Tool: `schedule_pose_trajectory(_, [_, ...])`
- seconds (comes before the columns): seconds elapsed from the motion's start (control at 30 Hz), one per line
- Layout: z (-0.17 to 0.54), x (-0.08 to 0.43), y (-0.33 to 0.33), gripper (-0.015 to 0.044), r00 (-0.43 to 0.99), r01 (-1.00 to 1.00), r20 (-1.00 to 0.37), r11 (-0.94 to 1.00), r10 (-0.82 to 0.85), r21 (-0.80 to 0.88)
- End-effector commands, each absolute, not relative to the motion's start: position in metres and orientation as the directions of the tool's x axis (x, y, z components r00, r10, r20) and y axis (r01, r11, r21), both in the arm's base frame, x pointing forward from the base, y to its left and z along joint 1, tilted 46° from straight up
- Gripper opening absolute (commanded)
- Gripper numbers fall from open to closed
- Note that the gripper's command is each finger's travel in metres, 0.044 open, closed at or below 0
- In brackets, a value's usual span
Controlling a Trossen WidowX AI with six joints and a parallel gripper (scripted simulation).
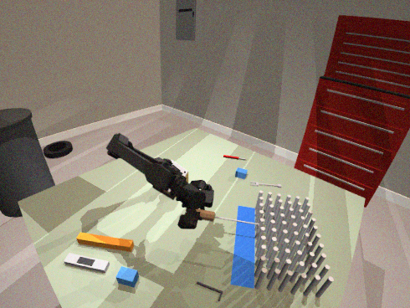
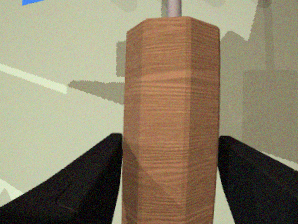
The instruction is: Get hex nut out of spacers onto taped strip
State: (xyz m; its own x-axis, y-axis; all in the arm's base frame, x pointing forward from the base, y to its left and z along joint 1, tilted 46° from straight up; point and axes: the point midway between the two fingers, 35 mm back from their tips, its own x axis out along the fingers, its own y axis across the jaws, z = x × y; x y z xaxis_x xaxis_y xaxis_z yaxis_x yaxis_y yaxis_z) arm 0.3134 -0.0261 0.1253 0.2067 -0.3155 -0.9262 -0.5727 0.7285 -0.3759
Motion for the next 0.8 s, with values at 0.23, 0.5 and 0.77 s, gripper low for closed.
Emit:
schedule_pose_trajectory(0.23, [0.079, 0.306, -0.073, 0.0000, 0.210, -0.579, -0.926, 0.722, -0.315, -0.377])
schedule_pose_trajectory(0.5, [0.074, 0.305, -0.078, 0.0000, 0.212, -0.579, -0.925, 0.721, -0.316, -0.380])
schedule_pose_trajectory(0.77, [0.072, 0.310, -0.076, 0.0000, 0.212, -0.579, -0.925, 0.721, -0.316, -0.380])
